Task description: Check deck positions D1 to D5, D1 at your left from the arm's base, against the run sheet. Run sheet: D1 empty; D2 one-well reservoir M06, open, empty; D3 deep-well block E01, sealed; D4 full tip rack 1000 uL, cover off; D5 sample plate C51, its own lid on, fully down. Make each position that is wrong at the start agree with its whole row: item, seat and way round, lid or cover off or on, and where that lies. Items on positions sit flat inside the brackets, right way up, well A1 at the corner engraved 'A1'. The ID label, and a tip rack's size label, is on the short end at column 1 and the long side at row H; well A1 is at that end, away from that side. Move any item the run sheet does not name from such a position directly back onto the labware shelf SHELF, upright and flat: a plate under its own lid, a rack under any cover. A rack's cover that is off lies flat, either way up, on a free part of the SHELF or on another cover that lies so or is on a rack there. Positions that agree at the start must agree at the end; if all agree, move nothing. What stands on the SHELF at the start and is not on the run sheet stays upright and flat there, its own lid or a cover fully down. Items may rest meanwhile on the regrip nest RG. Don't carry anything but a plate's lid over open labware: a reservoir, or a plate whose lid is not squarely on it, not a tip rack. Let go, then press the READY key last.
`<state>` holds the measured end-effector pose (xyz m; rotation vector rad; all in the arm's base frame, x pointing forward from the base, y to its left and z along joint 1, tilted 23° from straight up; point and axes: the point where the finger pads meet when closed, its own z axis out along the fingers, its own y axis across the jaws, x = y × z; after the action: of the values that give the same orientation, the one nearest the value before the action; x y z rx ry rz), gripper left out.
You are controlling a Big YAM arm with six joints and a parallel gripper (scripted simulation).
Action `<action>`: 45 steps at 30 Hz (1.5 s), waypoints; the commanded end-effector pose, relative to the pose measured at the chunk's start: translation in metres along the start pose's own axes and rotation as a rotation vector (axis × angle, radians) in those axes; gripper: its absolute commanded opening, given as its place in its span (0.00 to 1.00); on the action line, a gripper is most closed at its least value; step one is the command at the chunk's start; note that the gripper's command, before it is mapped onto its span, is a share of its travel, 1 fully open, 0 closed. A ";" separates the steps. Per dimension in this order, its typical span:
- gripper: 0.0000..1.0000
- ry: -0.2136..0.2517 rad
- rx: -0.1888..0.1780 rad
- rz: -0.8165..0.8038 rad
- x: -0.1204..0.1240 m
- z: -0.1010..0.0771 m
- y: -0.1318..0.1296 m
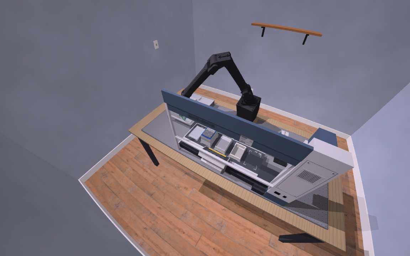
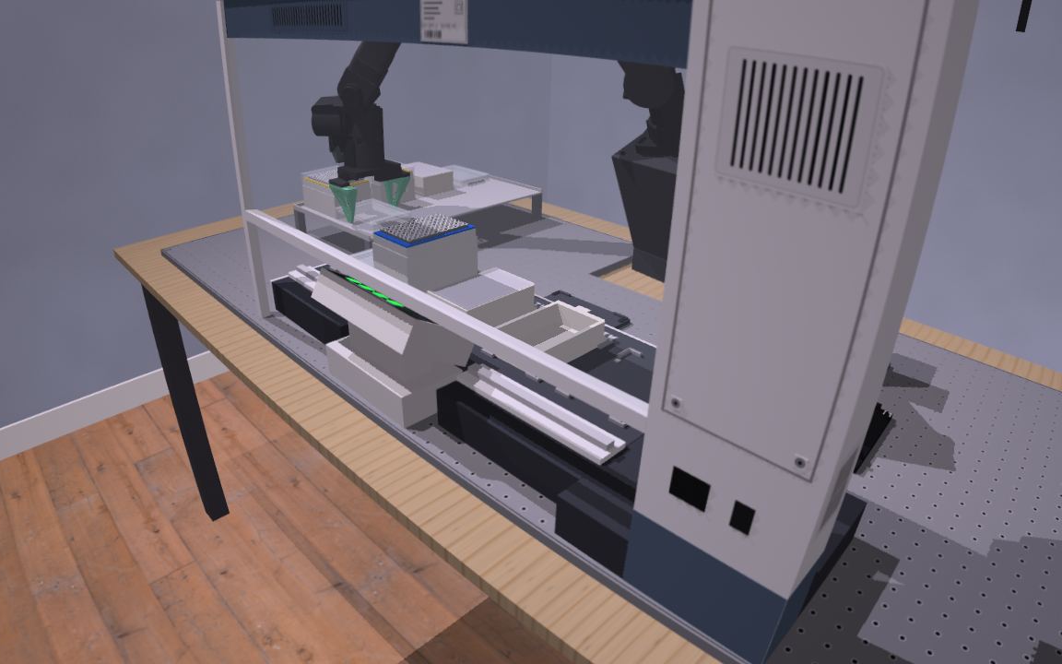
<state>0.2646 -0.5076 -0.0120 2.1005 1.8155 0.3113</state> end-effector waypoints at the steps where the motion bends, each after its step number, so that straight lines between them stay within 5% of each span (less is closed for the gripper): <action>1: 1.00 0.006 0.005 0.003 0.004 0.009 -0.001; 22: 1.00 0.006 0.005 0.003 0.004 0.009 -0.001; 27: 1.00 -0.022 -0.006 0.002 -0.007 -0.024 -0.003; 45: 1.00 -0.019 -0.007 -0.004 -0.004 -0.050 0.000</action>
<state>0.2525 -0.5024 0.0104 2.1096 1.8203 0.3154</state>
